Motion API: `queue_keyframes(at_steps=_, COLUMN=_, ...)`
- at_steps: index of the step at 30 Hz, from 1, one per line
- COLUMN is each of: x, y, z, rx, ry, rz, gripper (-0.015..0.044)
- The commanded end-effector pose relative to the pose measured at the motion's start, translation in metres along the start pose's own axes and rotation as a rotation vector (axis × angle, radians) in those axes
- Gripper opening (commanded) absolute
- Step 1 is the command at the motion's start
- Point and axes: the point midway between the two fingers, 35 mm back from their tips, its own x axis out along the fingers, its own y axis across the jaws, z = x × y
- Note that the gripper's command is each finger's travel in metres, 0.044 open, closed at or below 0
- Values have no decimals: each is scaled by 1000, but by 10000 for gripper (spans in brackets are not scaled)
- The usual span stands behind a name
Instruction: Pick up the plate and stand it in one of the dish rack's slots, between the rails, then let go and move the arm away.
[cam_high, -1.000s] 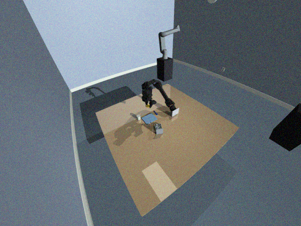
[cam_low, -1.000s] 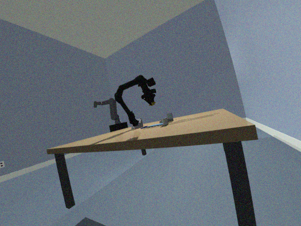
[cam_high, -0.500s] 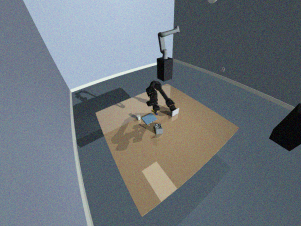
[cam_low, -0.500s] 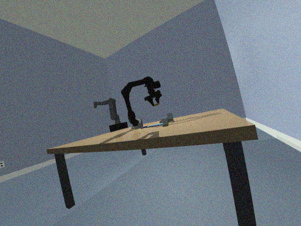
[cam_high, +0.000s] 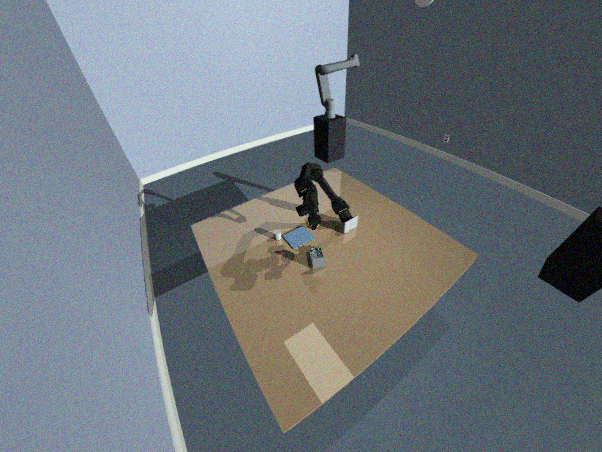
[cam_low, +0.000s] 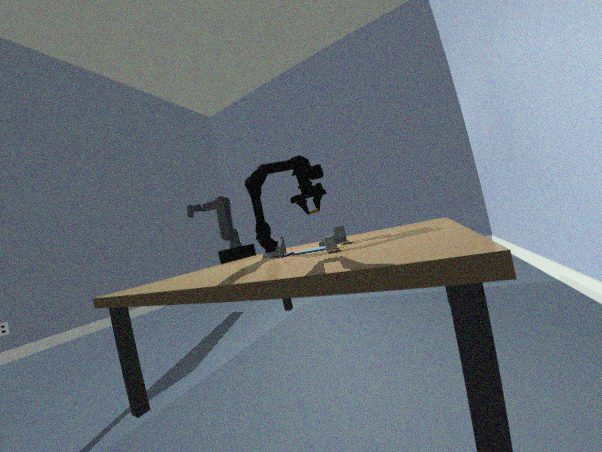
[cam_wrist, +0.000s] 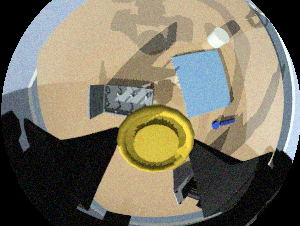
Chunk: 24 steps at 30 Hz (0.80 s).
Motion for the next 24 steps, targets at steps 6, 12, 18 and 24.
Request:
queue_keyframes(at_steps=6, x=26, y=-3, z=-3, rx=-136, ry=137, rz=66, gripper=0)
queue_keyframes(at_steps=12, x=42, y=-3, z=-6, rx=-240, ry=220, rz=140, gripper=0)
queue_keyframes(at_steps=18, x=56, y=-3, z=-9, rx=-341, ry=285, rz=233, gripper=0)
queue_keyframes(at_steps=24, x=69, y=-3, z=-11, rx=-438, ry=329, rz=340, gripper=0)
